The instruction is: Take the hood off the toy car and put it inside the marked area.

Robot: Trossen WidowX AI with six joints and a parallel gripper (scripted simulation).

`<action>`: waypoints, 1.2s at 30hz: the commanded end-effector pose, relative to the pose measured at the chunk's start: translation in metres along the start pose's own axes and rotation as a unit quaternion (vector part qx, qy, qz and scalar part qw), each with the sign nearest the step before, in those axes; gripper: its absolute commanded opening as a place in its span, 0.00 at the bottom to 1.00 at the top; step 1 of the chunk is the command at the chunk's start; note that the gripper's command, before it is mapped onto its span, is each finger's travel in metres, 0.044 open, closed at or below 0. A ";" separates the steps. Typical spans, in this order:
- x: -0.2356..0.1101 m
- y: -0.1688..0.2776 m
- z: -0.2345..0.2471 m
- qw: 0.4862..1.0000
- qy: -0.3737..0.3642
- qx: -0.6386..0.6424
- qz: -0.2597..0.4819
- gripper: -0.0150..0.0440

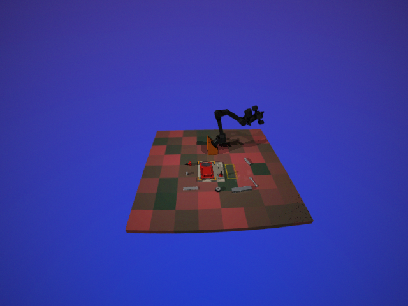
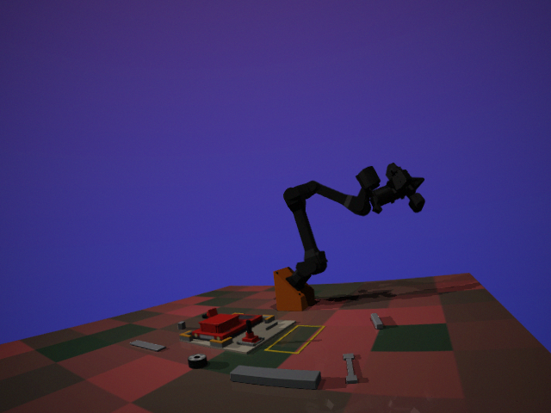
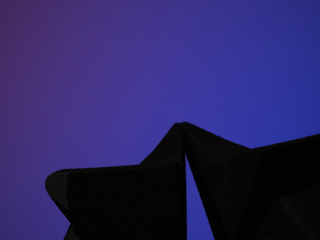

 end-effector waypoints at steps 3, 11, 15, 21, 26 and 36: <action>0.002 0.000 -0.009 1.000 0.017 -0.007 0.002 0.39; 0.000 -0.005 -0.097 0.980 0.183 -0.070 0.021 0.74; -0.013 -0.015 -0.142 0.957 0.270 -0.104 0.035 0.92; -0.048 -0.036 -0.205 0.906 0.395 -0.141 0.056 1.00; -0.093 -0.057 -0.252 0.851 0.495 -0.156 0.078 1.00; -0.200 -0.105 -0.298 0.730 0.649 -0.177 0.119 1.00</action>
Point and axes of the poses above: the point midway between the two fingers, 35 mm back from their tips, its own x axis out along the fingers, its own z axis across the jaws, y = z × x, the point moved 4 cm from there along -x, back along the fingers, and after that the axes turned 3 degrees about -x, right-handed, at the moved point
